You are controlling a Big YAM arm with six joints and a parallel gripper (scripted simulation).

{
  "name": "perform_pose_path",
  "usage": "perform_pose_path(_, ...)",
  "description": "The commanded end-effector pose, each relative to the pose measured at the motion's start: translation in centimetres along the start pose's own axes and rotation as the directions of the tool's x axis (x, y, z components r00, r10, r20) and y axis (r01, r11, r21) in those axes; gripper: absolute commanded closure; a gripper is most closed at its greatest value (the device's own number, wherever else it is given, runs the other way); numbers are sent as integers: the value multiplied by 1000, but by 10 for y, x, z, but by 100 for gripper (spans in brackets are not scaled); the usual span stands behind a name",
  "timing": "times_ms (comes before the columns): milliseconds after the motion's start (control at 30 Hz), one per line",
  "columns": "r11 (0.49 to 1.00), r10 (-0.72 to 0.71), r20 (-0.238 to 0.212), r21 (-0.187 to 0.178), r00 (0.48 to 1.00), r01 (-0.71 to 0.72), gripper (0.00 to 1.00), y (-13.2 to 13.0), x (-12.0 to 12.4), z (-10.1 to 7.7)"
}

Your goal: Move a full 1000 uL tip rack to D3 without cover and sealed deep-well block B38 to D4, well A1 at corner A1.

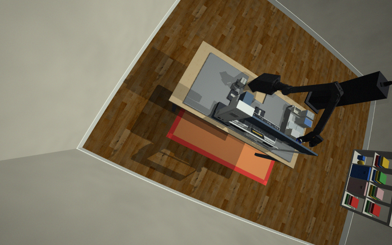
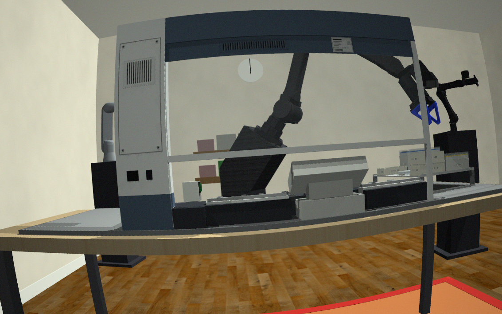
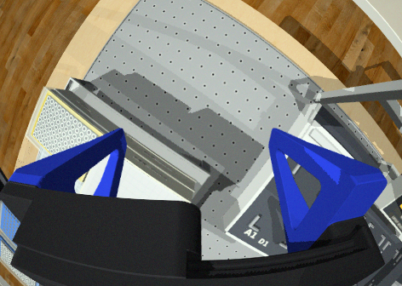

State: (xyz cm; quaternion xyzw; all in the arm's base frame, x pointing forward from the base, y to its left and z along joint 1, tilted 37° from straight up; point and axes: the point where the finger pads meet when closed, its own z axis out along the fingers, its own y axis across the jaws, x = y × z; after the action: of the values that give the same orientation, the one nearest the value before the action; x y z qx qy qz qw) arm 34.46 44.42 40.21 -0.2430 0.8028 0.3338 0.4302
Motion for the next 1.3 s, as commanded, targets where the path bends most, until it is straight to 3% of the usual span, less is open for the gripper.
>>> perform_pose_path(0,998,67,-46,22,997,-66,0,-10,14,8)
perform_pose_path(33,996,85,-55,33,995,-83,0,-16,16,4)
perform_pose_path(100,993,112,-40,29,993,-111,0,-14,7,-20)
perform_pose_path(467,959,278,-161,109,947,-263,0,-43,44,-51)
perform_pose_path(533,959,278,-161,109,947,-263,0,-43,44,-51)
perform_pose_path(567,951,301,-203,140,932,-276,0,-51,60,-37)
perform_pose_path(633,940,331,-222,157,917,-302,0,-56,66,-43)
perform_pose_path(700,933,353,-210,152,912,-326,0,-55,61,-64)
perform_pose_path(967,880,469,-280,227,837,-417,0,-76,88,-86)
perform_pose_path(1033,861,503,-310,262,806,-436,0,-85,100,-84)
perform_pose_path(1133,852,518,-319,274,794,-446,0,-88,104,-85)
perform_pose_path(1267,823,564,-329,297,757,-485,0,-94,111,-106)
